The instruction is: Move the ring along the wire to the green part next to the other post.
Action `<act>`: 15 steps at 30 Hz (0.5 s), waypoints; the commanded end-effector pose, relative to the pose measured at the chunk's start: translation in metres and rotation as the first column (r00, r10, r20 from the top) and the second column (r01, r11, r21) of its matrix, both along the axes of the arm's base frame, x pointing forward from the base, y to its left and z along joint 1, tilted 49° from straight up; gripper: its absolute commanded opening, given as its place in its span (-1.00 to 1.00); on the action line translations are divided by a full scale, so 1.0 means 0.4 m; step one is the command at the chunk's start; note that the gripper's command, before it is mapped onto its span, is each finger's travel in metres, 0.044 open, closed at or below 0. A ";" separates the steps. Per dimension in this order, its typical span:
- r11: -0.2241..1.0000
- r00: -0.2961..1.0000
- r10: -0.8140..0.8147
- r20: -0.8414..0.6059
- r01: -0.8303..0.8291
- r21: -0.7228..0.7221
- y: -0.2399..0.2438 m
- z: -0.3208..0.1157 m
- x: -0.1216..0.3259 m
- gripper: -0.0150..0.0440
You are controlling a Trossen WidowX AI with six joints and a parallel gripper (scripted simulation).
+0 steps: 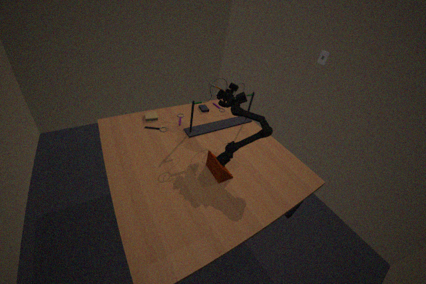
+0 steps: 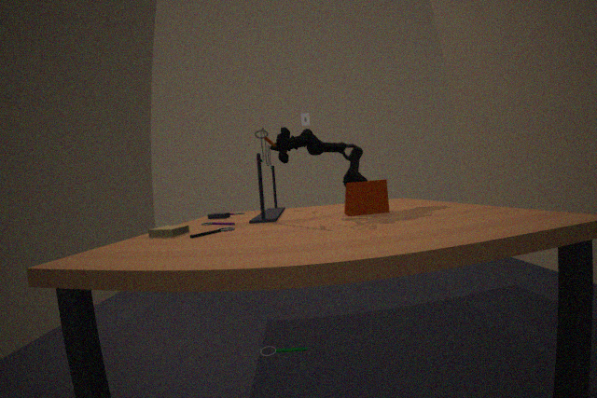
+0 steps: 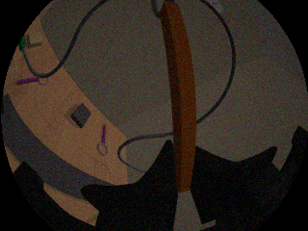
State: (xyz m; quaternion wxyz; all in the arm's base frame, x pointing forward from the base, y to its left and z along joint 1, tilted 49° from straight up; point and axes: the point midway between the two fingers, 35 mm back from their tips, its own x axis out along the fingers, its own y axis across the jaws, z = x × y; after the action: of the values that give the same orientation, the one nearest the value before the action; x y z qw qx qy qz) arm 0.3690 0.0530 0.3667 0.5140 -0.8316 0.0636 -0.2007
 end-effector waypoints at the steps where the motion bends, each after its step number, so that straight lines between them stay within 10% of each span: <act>1: 0.998 1.000 0.008 0.000 -0.008 -0.064 0.006 0.005 0.001 -1.00; 15: 0.969 1.000 0.009 -0.003 -0.009 -0.247 0.017 0.022 0.001 -1.00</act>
State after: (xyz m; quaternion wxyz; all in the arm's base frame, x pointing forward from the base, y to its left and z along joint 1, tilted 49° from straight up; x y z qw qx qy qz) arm 0.3693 0.0572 0.3734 0.4288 -0.8791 0.0434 -0.2036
